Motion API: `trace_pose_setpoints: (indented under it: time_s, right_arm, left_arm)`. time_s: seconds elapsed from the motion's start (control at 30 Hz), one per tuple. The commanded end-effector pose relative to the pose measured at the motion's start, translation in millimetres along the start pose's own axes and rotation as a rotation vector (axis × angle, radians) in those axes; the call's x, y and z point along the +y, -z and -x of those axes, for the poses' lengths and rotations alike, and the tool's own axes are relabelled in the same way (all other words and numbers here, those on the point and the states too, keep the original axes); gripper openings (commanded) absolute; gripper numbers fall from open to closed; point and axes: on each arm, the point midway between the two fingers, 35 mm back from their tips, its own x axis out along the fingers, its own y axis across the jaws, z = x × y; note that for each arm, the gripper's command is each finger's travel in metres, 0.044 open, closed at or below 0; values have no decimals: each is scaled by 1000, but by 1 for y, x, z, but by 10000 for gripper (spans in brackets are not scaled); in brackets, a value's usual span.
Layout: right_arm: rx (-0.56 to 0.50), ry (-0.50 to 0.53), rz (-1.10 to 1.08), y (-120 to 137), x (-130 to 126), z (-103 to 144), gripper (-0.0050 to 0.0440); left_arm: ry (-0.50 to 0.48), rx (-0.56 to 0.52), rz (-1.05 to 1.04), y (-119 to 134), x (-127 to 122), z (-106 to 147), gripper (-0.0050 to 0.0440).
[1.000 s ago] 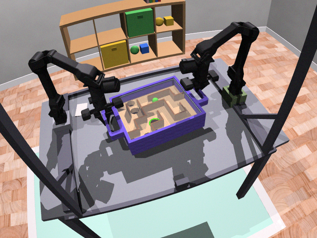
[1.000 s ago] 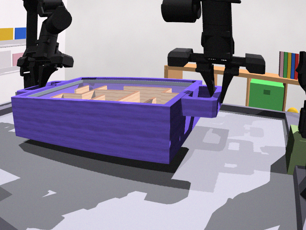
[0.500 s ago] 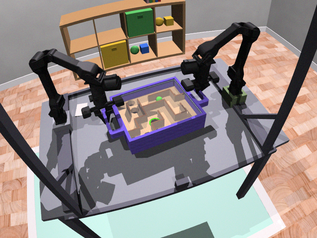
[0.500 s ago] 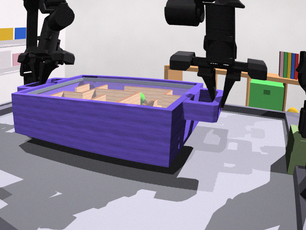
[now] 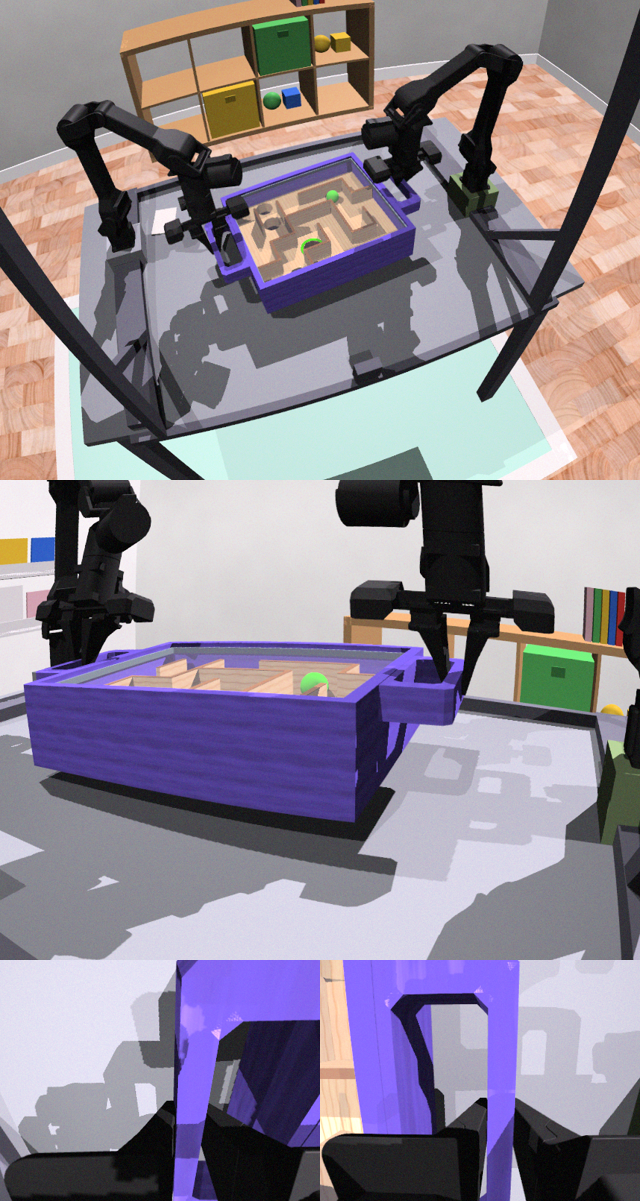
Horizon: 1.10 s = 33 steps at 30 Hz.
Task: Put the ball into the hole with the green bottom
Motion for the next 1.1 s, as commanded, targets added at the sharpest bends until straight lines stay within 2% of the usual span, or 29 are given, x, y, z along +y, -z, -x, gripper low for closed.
trace_pose_setpoints:
  time_s: [0.0,0.1,0.23,0.33,0.43,0.47,0.5,0.57,0.63,0.7,0.8,0.9,1.0,1.07]
  right_arm:
    - [-2,-9,-1,-5,9,19,-50]
    - [-4,-23,-5,-3,2,11,-50]
    - [-52,-54,-12,1,-2,3,-50]
    - [-43,-54,-10,0,1,7,-50]
    - [-17,-82,-10,1,-5,-6,-50]
    - [-7,-81,-10,-1,-1,-1,-50]
    - [3,-94,-12,0,-3,-6,-50]
    - [0,-107,-14,0,-4,-10,-50]
    - [16,-71,-8,-3,5,4,-50]
    - [10,-92,-13,-3,4,2,-50]
    - [-2,-50,-9,-4,7,10,-50]
    - [0,-58,-10,-4,5,7,-50]
    - [-39,-21,-6,-3,9,17,-50]
    - [-55,-30,-8,-1,6,14,-50]
  left_arm:
    - [53,47,-22,9,2,7,-50]
    - [46,55,-21,14,-3,16,-50]
    - [0,-1,-6,18,-5,19,-50]
    - [7,9,-9,16,-3,17,-50]
    - [-24,30,-2,17,-9,27,-50]
    - [-8,43,-7,14,-6,26,-50]
    - [-22,56,-3,17,-9,33,-50]
    - [-53,45,6,17,-9,30,-50]
    - [-13,60,-3,12,-1,21,-50]
    - [-18,63,-2,15,-2,26,-50]
    - [12,55,-10,11,1,16,-50]
    - [9,58,-10,13,-1,20,-50]
    - [45,14,-18,12,3,9,-50]
    - [46,6,-19,17,-1,15,-50]
